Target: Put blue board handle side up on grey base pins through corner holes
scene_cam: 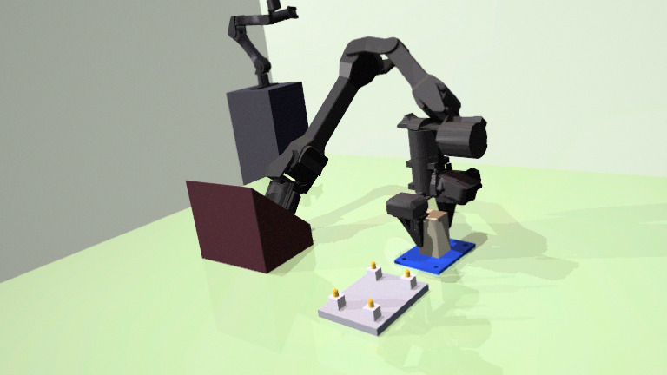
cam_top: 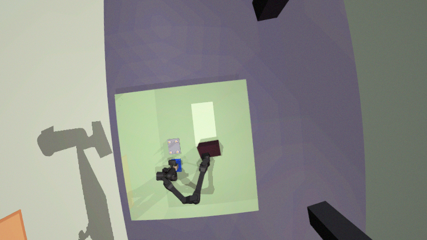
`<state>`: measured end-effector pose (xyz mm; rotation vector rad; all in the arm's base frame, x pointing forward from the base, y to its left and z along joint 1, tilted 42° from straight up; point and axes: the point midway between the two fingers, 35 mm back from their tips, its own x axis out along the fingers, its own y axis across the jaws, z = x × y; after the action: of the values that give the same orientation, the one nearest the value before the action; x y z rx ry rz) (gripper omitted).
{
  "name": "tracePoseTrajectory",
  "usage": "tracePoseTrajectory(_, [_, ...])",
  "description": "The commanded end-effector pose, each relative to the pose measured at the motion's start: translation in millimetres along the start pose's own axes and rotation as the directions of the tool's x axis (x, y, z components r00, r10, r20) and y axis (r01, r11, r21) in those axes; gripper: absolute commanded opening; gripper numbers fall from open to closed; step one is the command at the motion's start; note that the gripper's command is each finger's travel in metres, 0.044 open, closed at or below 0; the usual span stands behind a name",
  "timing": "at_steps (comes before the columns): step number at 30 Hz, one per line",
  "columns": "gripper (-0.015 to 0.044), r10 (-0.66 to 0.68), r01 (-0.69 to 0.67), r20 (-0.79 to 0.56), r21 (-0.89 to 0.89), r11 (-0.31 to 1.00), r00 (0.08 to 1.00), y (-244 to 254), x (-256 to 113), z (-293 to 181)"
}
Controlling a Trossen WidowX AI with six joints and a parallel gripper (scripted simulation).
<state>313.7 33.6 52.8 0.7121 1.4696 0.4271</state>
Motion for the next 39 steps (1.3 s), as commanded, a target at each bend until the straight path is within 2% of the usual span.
tracePoseTrajectory(1, [0.0440, 0.004, -0.004, 0.000, 0.005, 1.000, 1.000, 0.4, 5.1, -0.8])
tracePoseTrajectory(3, [0.0440, 0.004, -0.004, 0.000, 0.005, 1.000, 1.000, 0.5, 6.2, -0.9])
tracePoseTrajectory(12, [0.0204, 0.004, -0.004, 0.000, 0.005, 1.000, 1.000, 0.5, 6.2, -0.9])
tracePoseTrajectory(20, [0.0150, 0.004, -0.004, 0.000, 0.005, 1.000, 1.000, 0.5, 6.2, -0.9])
tracePoseTrajectory(26, [0.0000, 0.002, -0.002, 0.000, 0.005, 1.000, 1.000, 0.1, -2.4, 0.4])
tracePoseTrajectory(39, [0.0000, -0.001, 0.001, 0.000, 0.006, 1.000, 1.000, -0.9, -35.0, 2.5])
